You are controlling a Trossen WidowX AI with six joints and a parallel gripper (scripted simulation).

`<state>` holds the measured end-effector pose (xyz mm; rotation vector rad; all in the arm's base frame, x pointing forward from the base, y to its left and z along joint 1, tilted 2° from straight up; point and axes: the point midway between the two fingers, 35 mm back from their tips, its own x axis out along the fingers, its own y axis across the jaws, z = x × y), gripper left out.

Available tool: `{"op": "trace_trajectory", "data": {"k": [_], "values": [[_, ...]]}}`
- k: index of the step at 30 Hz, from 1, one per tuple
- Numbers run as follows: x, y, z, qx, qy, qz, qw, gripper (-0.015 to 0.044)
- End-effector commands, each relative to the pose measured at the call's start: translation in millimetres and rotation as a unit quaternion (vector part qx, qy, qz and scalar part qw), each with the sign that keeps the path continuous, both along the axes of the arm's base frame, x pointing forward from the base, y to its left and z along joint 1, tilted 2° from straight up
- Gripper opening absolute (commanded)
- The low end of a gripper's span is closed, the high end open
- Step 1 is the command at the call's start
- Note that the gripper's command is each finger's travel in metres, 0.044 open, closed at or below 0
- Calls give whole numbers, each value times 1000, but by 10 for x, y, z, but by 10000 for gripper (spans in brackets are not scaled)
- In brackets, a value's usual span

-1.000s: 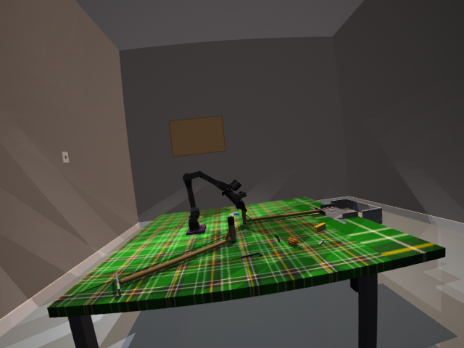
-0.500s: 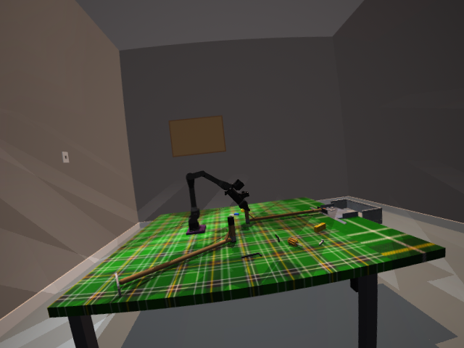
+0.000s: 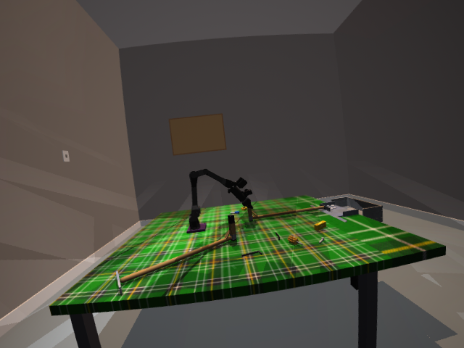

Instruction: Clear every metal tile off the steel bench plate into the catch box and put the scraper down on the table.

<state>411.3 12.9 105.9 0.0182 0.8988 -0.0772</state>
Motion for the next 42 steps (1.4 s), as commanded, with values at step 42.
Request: {"op": "trace_trajectory", "data": {"k": [42], "values": [[693,-27,102,0,-9,4,1000,0]]}}
